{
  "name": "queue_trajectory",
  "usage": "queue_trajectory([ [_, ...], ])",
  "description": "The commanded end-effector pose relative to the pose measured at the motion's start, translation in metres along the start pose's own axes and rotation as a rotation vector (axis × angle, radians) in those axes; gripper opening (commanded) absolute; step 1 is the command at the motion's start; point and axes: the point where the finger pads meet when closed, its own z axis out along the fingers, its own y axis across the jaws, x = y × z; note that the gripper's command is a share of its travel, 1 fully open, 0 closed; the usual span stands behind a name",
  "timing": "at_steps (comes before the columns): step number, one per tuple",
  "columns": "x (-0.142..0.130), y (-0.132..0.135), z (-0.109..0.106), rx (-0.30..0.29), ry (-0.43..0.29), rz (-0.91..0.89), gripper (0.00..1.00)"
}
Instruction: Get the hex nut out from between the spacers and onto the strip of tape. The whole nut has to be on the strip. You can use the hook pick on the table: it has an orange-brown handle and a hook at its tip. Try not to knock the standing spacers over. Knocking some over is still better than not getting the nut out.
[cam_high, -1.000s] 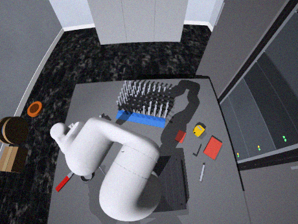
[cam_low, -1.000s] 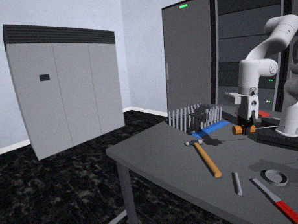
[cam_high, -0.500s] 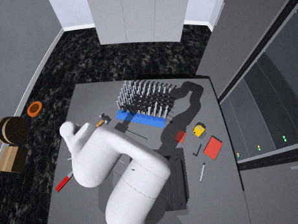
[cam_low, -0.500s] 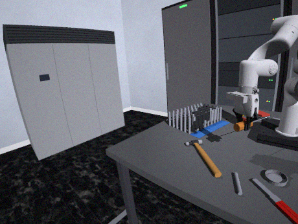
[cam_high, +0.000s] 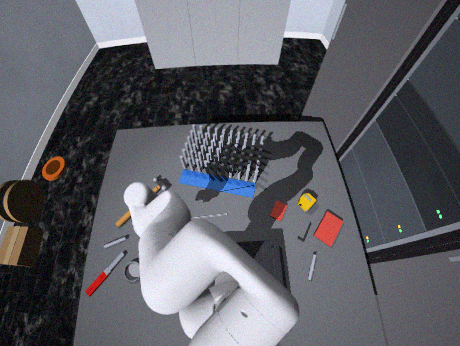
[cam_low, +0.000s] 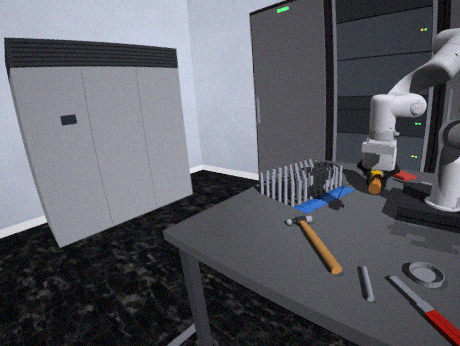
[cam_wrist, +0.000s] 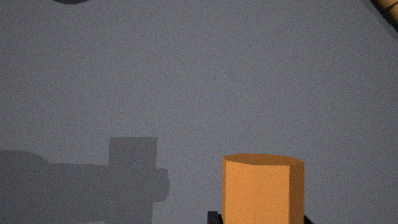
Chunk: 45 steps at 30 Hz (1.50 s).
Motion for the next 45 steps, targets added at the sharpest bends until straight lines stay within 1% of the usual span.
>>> queue_trajectory([
  [1,-0.041,0.006,-0.002,-0.001,0.059,-0.197,0.0],
  [2,-0.049,0.007,-0.001,-0.003,0.058,-0.31,0.0],
  [8,-0.097,0.013,0.004,-0.012,0.043,-0.535,0.0],
  [14,-0.131,0.017,0.007,-0.018,0.039,-0.773,0.0],
  [16,-0.14,0.018,0.008,-0.02,0.041,-0.853,0.0],
  [18,-0.14,0.018,0.008,-0.02,0.041,-0.853,0.0],
  [19,-0.143,0.019,0.008,-0.025,0.053,-0.97,0.0],
  [22,-0.151,0.019,0.009,-0.029,0.063,-1.074,0.0],
  [26,-0.156,0.02,0.01,-0.04,0.096,-1.235,0.0],
  [45,-0.157,0.02,0.01,-0.041,0.1,-1.256,0.0],
])
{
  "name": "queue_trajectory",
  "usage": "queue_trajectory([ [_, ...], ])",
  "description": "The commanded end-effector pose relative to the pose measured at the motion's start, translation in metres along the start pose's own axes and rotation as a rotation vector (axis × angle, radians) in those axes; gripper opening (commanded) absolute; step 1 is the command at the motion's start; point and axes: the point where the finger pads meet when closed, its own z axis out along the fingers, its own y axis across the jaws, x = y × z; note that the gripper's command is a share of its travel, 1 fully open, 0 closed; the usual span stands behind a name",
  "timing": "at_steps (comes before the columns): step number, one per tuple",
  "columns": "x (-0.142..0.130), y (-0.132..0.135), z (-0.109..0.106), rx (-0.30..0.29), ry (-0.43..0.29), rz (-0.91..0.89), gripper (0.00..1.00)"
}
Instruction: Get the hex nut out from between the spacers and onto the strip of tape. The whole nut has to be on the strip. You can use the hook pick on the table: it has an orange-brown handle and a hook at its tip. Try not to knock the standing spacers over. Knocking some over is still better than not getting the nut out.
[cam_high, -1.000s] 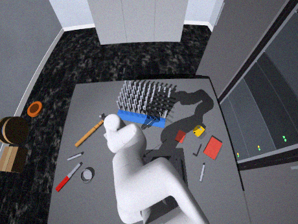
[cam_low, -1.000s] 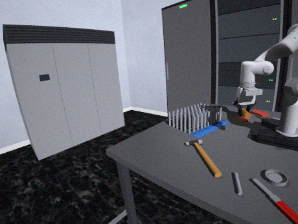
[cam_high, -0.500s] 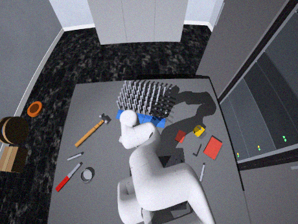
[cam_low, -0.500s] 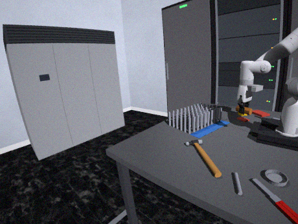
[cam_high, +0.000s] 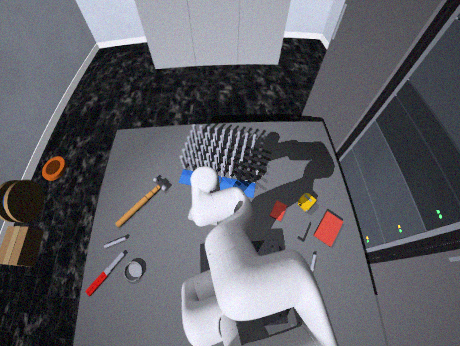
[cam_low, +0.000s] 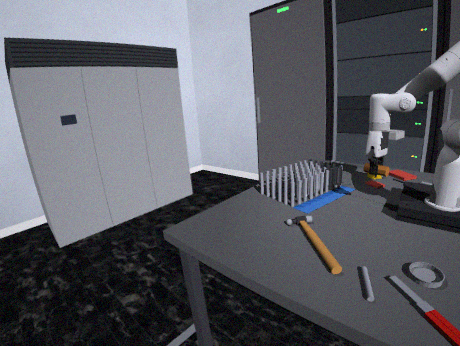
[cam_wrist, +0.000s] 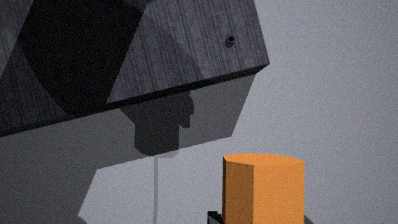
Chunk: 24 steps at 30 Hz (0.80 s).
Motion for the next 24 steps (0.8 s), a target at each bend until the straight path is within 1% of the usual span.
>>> queue_trajectory([
  [1,-0.001,0.0,-0.001,-0.001,-0.002,0.0,0.0],
  [13,-0.001,0.0,0.001,-0.002,-0.005,0.0,0.0],
  [17,-0.001,0.0,0.005,-0.004,-0.009,0.0,0.0],
  [22,-0.002,0.0,0.017,-0.004,-0.009,0.0,0.0],
  [24,-0.002,0.0,0.017,-0.004,-0.009,0.0,0.0],
])
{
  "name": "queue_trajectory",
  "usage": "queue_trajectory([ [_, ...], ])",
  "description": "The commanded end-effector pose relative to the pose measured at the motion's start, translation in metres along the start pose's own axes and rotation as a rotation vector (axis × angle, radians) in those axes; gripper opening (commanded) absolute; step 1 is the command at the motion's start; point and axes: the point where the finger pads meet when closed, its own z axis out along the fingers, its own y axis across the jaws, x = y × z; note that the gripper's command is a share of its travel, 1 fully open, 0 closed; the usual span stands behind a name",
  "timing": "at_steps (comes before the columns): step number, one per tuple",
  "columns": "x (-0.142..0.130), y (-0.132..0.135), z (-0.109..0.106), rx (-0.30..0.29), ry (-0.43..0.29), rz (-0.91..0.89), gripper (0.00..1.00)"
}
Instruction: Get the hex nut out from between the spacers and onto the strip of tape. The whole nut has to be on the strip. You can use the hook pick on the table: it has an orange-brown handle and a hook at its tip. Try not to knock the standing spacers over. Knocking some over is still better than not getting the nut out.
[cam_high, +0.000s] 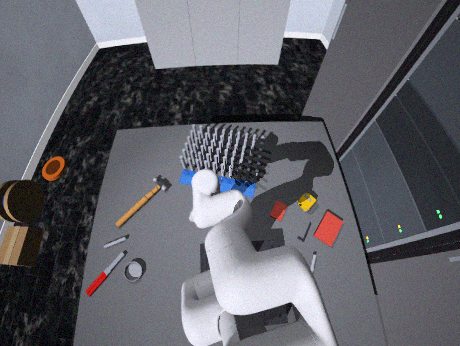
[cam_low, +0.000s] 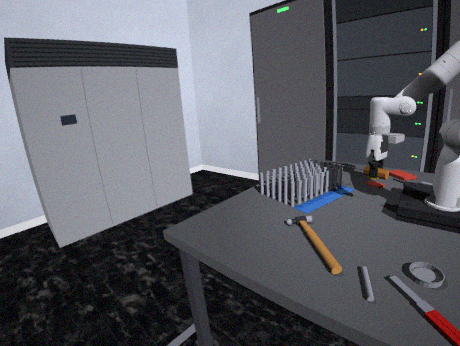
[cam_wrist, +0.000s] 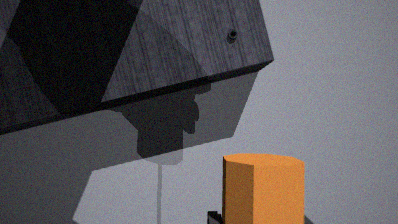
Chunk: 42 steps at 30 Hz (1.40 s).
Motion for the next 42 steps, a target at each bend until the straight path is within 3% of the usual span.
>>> queue_trajectory([
  [1,-0.002,0.001,0.007,-0.002,-0.003,0.0,0.0],
  [15,-0.004,0.0,0.056,-0.002,-0.003,0.0,0.0],
  [26,-0.005,0.0,0.083,-0.002,-0.003,0.0,0.0],
  [42,-0.005,0.0,0.096,-0.002,-0.003,0.0,0.0],
])
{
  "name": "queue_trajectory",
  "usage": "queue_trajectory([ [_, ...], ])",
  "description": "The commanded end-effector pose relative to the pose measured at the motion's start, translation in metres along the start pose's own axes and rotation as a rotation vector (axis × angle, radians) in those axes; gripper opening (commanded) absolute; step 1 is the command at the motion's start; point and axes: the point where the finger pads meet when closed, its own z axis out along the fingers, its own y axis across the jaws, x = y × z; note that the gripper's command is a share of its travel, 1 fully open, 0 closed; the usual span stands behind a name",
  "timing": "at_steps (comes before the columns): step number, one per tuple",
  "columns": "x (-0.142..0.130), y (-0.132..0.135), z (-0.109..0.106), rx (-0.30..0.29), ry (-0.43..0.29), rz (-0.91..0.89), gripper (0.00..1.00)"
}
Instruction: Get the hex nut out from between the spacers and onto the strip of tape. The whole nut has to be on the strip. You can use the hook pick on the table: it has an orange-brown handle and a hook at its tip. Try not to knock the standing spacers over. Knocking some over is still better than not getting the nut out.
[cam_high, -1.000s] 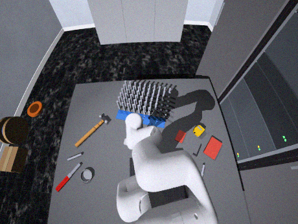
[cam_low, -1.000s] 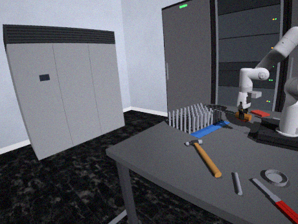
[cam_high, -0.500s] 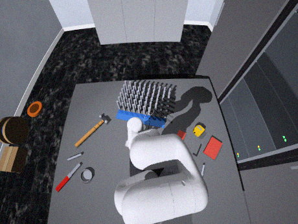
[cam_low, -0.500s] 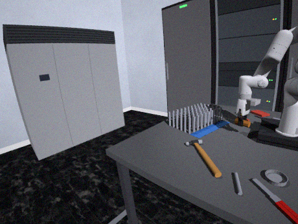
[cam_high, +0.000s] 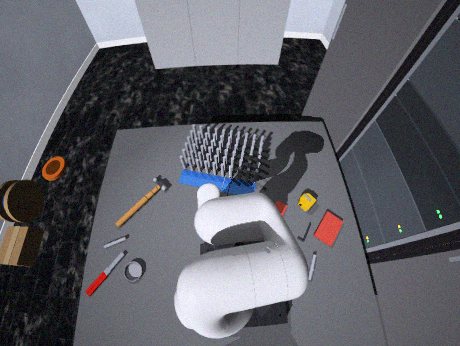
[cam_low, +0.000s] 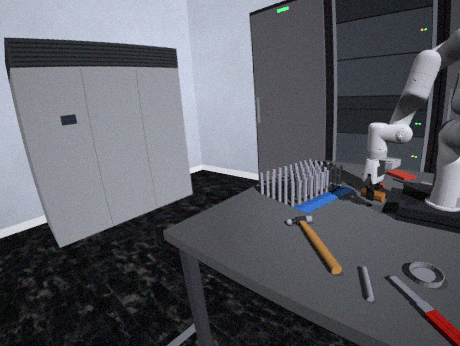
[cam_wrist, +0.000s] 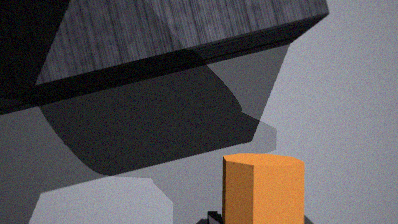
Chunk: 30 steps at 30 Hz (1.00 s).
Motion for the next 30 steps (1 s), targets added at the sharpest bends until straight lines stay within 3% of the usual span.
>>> queue_trajectory([
  [1,-0.001,0.001,0.001,-0.002,-0.002,0.0,0.0],
  [17,-0.001,0.001,0.002,-0.002,-0.002,0.0,0.0],
  [30,-0.001,0.001,0.024,-0.001,-0.002,0.0,0.0],
])
